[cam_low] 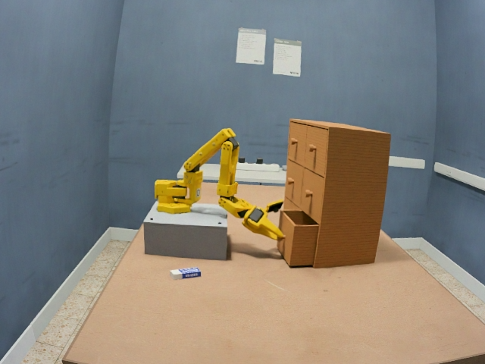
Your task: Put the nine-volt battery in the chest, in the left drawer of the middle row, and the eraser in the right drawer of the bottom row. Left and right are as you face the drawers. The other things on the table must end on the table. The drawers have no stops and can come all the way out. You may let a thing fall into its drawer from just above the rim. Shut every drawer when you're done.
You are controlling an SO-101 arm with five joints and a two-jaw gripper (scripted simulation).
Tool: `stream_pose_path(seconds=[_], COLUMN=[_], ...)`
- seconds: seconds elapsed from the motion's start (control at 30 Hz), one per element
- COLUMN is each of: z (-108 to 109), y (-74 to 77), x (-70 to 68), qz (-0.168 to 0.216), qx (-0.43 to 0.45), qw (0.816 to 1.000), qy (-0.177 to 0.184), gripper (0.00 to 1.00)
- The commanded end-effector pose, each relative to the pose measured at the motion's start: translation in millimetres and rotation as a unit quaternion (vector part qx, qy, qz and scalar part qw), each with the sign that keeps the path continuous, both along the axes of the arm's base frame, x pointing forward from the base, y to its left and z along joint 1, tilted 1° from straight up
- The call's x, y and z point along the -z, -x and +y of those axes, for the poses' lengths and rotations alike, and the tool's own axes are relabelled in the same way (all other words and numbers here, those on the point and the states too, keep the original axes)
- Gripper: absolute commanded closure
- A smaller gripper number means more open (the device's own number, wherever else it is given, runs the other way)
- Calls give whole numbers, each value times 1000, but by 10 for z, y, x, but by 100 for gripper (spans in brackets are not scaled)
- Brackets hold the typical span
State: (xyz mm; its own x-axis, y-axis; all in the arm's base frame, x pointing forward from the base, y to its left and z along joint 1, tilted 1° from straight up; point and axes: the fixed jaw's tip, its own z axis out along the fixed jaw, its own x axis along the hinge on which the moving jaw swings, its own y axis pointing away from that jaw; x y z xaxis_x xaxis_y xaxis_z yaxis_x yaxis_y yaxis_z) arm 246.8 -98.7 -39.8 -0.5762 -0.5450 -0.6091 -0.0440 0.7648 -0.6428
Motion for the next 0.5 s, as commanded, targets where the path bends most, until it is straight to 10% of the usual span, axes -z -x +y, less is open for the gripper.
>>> stream_pose_path(seconds=[0.0,0.47], z=[-17,-20], y=[66,88], x=[1,1], qz=[5,5], qx=[8,11], qw=[1000,1000], qy=[-2,-2], gripper=[100,100])
